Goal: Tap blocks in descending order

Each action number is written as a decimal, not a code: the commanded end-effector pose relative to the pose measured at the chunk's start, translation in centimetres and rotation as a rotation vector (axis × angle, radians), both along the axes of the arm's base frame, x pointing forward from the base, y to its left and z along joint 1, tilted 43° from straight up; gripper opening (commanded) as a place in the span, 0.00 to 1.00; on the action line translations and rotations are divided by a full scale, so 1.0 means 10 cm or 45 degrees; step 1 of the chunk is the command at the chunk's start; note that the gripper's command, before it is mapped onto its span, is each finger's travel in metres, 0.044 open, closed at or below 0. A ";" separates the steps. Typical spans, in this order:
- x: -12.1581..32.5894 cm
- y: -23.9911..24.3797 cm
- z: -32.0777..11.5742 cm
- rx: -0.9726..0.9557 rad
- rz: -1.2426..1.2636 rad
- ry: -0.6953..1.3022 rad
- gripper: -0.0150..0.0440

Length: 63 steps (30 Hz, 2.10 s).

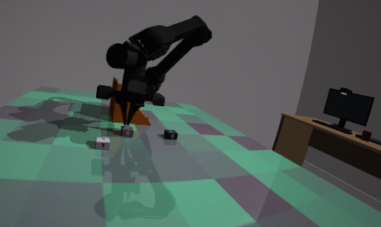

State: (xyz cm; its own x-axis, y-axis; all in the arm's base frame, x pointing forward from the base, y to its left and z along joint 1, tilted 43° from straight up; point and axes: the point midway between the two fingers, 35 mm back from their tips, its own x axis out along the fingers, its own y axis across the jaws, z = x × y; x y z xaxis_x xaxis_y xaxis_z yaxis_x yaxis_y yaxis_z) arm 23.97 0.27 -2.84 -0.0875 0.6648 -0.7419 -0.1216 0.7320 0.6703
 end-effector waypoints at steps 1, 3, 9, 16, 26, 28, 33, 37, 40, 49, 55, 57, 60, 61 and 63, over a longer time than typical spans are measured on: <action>-0.03 0.07 -0.07 0.009 -0.004 0.014 0.29; -0.03 0.08 -0.08 0.010 -0.004 0.014 0.29; -0.03 0.08 -0.08 0.010 -0.004 0.014 0.29; 0.00 -0.12 0.14 0.008 -0.004 0.014 0.29; 0.07 -0.65 0.71 0.004 -0.004 0.016 0.29; 0.07 -0.67 0.73 0.005 -0.004 0.016 0.29; 0.09 -0.67 0.73 0.004 -0.004 0.016 0.29; 0.41 -0.79 0.65 0.003 -0.004 0.013 0.29; 0.70 -0.88 0.55 0.002 -0.004 0.010 0.29; 1.09 -0.96 0.35 0.002 -0.004 0.006 0.29; 1.09 -0.74 0.09 0.001 -0.005 0.005 0.29; 1.06 -0.55 -0.11 0.003 -0.004 0.005 0.29; 1.02 -0.42 -0.24 0.005 -0.004 0.005 0.29; 1.02 -0.42 -0.24 0.005 -0.004 0.005 0.29; 1.02 -0.42 -0.24 0.005 -0.004 0.005 0.29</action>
